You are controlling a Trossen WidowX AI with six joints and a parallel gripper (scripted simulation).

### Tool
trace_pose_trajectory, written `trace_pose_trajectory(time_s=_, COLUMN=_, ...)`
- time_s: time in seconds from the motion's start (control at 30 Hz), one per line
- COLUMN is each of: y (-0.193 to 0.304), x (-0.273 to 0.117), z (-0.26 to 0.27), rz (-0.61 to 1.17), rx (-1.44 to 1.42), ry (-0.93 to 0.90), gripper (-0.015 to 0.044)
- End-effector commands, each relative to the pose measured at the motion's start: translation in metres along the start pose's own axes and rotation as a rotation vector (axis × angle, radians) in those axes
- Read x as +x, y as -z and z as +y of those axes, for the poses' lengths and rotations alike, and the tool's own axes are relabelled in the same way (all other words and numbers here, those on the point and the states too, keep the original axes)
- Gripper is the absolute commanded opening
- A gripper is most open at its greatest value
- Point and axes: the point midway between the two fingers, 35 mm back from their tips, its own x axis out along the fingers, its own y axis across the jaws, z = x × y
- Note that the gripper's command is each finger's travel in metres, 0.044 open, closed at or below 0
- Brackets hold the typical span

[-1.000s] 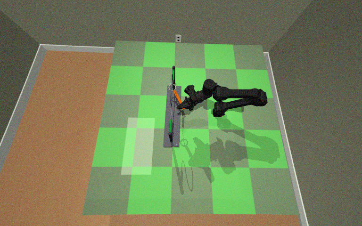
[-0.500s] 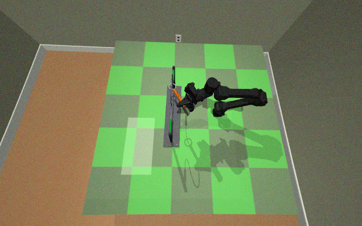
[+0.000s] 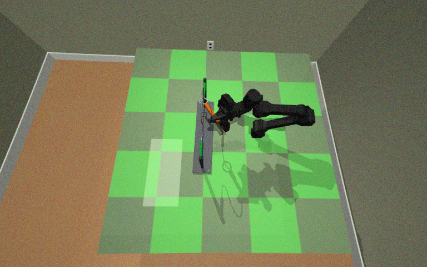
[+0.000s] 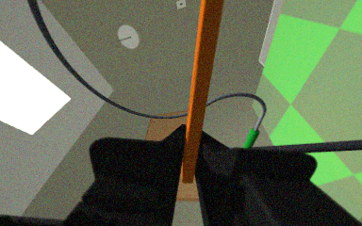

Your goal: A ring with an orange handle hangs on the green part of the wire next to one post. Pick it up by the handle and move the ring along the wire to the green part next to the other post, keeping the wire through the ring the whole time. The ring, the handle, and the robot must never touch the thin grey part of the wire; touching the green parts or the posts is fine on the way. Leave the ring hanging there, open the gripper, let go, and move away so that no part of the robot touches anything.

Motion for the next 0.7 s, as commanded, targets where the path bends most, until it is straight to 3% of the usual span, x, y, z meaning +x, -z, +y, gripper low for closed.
trace_pose_trajectory(time_s=0.0, y=0.002, x=0.000, z=0.010, rz=0.007, rx=0.030, ry=-0.026, gripper=-0.0150)
trace_pose_trajectory(time_s=0.67, y=-0.002, x=-0.003, z=0.037, rz=0.009, rx=0.106, ry=-0.061, gripper=-0.0150)
